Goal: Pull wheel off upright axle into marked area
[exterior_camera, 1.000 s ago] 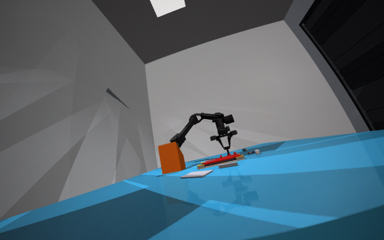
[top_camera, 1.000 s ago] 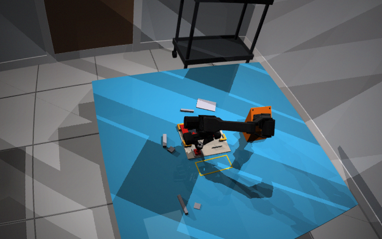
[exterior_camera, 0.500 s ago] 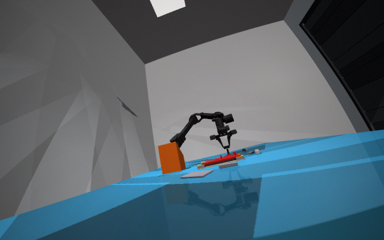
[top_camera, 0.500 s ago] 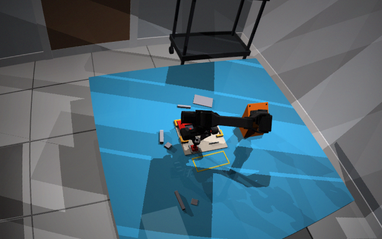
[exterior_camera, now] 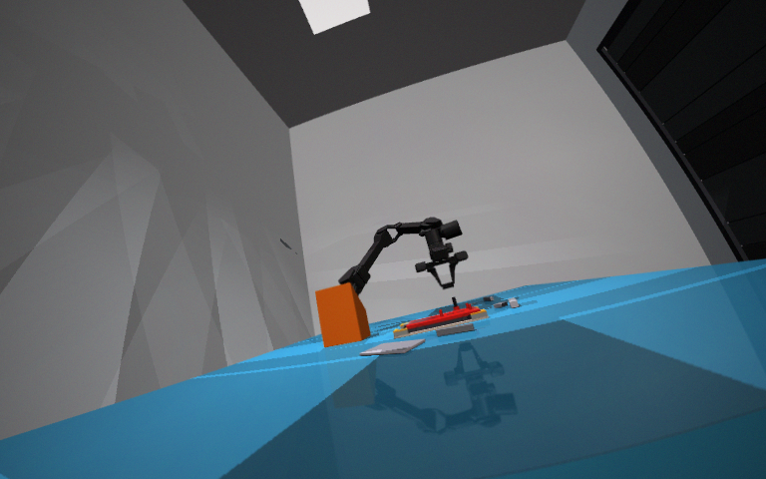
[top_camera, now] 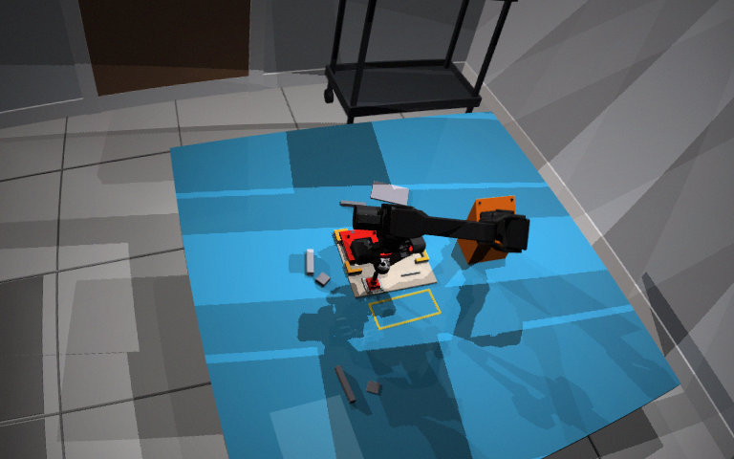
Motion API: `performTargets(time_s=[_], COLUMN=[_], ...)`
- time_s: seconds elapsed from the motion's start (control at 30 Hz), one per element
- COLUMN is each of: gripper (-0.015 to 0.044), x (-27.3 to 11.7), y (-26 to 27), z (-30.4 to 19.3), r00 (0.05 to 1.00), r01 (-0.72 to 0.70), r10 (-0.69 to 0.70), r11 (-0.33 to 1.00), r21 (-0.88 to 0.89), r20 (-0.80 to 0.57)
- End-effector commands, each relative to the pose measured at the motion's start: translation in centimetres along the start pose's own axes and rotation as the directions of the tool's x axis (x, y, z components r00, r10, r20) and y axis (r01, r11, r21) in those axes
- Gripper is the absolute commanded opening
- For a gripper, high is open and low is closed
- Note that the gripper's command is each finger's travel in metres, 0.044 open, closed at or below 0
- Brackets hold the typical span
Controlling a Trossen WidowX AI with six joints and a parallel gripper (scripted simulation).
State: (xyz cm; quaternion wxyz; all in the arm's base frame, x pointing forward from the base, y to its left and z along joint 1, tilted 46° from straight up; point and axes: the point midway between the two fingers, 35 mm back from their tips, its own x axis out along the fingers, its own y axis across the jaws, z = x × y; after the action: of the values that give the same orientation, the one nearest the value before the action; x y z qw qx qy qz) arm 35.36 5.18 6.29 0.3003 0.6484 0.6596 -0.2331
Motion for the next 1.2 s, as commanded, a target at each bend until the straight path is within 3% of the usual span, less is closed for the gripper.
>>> performTargets(time_s=[0.0,0.6,1.17], gripper=[0.0000,0.0000,0.0000], x=[0.0,-0.5,3.2], y=[-0.8,-5.4,-5.4], z=[-1.7,-8.3,-8.5], r00=[1.000,1.000,1.000], r01=[0.004,0.007,0.008], r10=[-0.004,-0.007,-0.008], r11=[1.000,1.000,1.000], r21=[-0.002,-0.005,-0.006], r20=[-0.001,-0.005,-0.004])
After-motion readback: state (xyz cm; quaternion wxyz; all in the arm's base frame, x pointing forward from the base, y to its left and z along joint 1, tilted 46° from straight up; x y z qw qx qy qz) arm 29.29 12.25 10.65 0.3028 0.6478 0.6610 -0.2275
